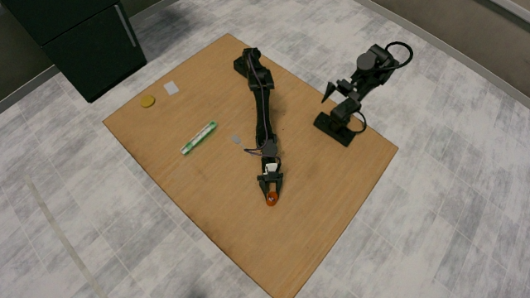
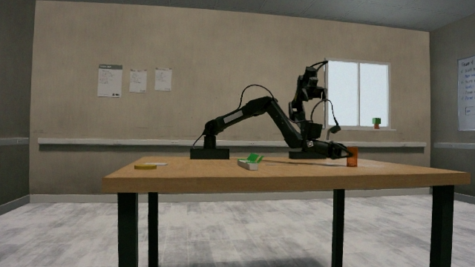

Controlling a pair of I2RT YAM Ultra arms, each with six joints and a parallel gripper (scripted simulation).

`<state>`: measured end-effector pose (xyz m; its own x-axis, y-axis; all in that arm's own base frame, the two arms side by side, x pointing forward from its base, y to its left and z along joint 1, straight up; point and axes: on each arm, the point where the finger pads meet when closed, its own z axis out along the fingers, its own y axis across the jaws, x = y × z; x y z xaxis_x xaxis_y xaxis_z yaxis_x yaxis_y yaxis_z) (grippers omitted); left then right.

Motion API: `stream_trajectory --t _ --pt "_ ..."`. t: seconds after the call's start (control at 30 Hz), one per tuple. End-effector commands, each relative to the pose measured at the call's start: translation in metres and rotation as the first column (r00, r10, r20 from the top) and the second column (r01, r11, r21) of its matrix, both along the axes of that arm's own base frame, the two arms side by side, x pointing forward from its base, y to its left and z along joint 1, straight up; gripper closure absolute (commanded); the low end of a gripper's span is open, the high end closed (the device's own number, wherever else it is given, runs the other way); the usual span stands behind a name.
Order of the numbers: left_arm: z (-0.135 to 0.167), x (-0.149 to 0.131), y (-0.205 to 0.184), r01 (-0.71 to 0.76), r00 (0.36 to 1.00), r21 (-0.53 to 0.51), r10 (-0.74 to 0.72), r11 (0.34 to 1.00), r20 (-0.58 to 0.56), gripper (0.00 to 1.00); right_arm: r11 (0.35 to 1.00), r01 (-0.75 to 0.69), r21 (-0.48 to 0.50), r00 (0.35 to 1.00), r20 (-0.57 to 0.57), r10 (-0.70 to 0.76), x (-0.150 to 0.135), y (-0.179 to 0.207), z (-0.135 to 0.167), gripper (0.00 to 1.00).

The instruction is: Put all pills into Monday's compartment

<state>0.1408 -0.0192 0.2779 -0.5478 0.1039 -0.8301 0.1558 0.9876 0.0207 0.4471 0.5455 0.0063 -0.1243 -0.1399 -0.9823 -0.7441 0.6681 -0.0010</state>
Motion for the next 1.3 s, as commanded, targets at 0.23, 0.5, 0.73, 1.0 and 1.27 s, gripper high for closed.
stream_trajectory --t 0.23,0.5,0.73,1.0,1.27 --pt "0.003 -0.001 0.000 -0.013 1.000 -0.010 0.013 1.000 0.019 0.00 1.000 0.002 0.021 1.000 0.023 -0.003 0.004 0.002 0.017 0.62" --pt "0.003 -0.001 0.000 -0.013 1.000 -0.010 0.013 1.000 0.019 0.00 1.000 0.007 0.019 1.000 0.021 -0.008 0.004 0.002 0.020 0.77" --pt "0.003 -0.001 0.000 -0.013 1.000 -0.010 0.013 1.000 0.019 0.00 1.000 0.008 0.005 1.000 0.010 -0.008 0.002 -0.001 0.040 0.64" --pt "0.012 0.007 -0.001 -0.003 0.999 -0.013 0.003 1.000 0.055 0.00 0.996 -0.088 0.008 0.994 0.067 0.087 0.032 -0.042 0.057 0.64" --pt "0.032 0.037 -0.042 0.194 0.977 -0.019 -0.192 0.981 0.091 0.00 0.997 -0.080 -0.019 0.991 0.106 0.082 0.085 -0.144 0.071 0.64"
